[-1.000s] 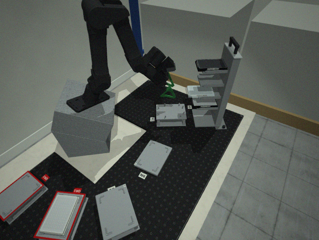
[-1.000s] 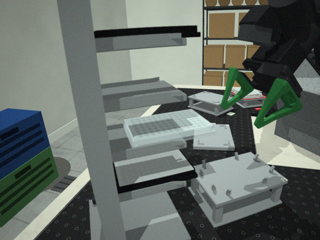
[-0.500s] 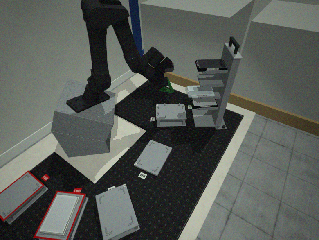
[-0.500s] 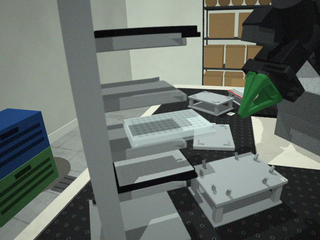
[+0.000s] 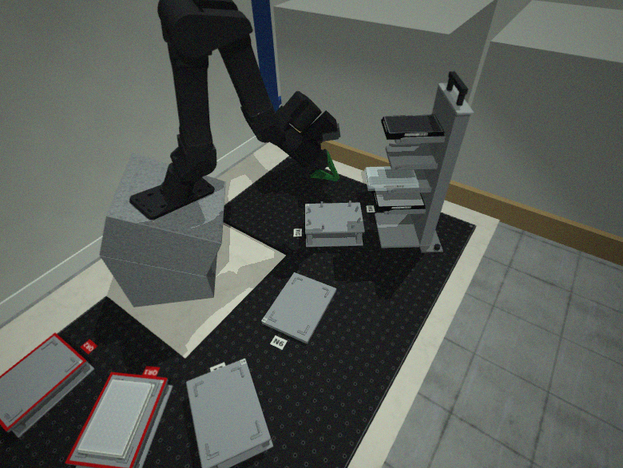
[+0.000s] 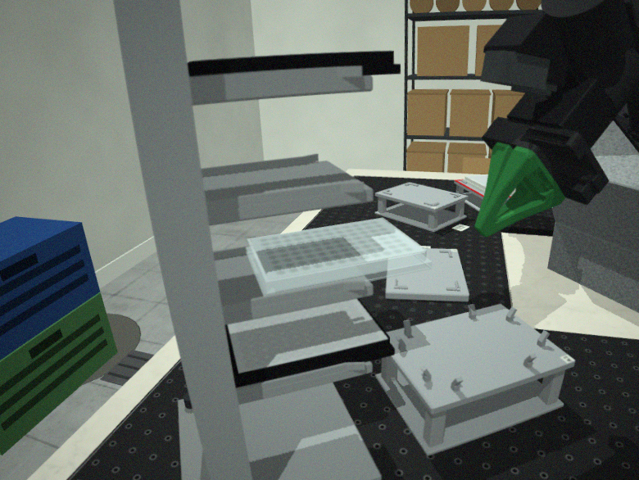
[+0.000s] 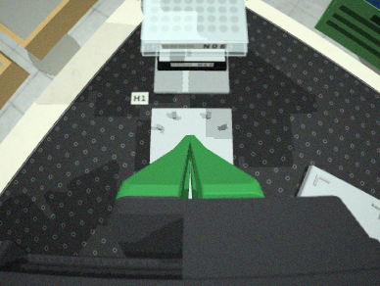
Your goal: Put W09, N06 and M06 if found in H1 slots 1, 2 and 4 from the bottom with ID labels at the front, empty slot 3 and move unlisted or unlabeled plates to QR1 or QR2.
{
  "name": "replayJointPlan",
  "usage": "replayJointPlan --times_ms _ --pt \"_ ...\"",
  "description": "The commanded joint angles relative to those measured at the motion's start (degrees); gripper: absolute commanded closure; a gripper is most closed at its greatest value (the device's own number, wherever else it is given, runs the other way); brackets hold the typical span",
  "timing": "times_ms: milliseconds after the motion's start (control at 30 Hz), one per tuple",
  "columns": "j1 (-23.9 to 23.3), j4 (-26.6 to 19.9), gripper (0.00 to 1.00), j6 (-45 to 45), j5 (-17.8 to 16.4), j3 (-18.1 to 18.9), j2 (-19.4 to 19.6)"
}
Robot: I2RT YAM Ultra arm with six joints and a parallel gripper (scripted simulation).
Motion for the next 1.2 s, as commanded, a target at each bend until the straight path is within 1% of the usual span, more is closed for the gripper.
replayJointPlan --times_ms 0,33,100,200,267,467,500,633,933,1067,1167 --pt "0.11 1.04 1.0 0.14 0.58 -0.42 -0.06" --pt "0.03 1.53 1.0 0.34 0.85 -1.49 0.91" --pt "-0.63 1.48 1.0 0.18 0.74 -1.24 1.08" --pt "-0.79 1.52 1.0 -0.09 0.22 1.51 0.55" --pt "-0.95 1.46 1.0 -0.27 -0.26 1.77 1.51" --pt "-1.21 0.49 1.0 -0.5 -0.62 2.29 1.85" --pt "-1.24 0.32 1.0 -0.47 -0.69 2.38 0.15" --pt "-1.67 -0.31 1.0 -0.62 -0.98 2.91 2.21" --pt "-2.43 -0.58 1.0 -0.85 -1.64 4.21 3.13" --pt "-2.08 -0.66 1.0 -0.83 -1.78 4.5 2.61" --pt "-2.82 -0.78 1.0 -0.97 -1.99 4.89 3.57"
